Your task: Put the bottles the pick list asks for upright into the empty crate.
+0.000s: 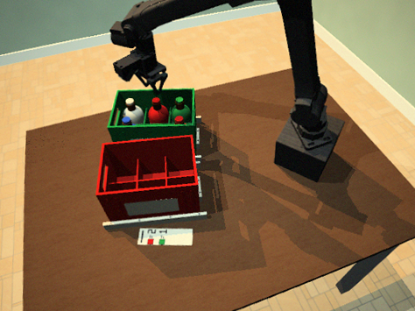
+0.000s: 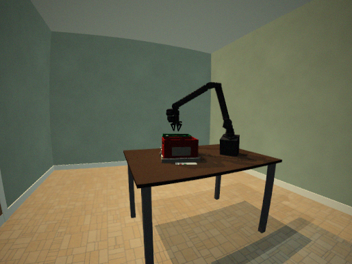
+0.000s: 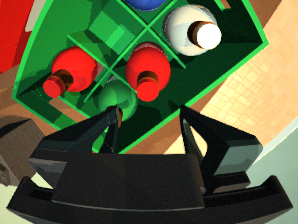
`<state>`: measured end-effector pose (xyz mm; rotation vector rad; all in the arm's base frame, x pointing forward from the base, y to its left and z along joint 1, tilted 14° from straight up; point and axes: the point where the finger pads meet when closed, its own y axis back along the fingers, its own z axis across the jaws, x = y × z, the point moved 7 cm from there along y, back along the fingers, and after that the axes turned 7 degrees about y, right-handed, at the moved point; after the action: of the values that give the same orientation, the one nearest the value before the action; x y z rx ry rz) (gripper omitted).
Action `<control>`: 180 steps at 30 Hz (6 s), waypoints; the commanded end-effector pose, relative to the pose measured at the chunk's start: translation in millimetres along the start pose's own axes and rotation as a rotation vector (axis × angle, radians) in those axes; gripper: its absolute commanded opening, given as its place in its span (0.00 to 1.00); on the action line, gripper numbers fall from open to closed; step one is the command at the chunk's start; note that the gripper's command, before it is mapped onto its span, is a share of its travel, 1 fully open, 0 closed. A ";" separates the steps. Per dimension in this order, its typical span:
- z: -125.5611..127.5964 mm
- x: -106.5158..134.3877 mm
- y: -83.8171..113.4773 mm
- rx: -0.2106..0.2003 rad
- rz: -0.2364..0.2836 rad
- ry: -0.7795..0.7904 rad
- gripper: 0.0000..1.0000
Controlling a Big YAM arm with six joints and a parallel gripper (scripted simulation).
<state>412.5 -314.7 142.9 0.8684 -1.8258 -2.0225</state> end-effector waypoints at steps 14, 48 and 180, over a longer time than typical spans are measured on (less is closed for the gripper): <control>0.5 -7.8 -27.9 -0.006 -0.001 0.003 0.61; 1.4 -7.6 -68.1 -0.006 0.000 0.003 0.61; -12.2 -4.0 39.5 0.069 -0.015 0.015 0.00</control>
<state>416.6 -303.5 128.3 0.8778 -1.8006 -2.0197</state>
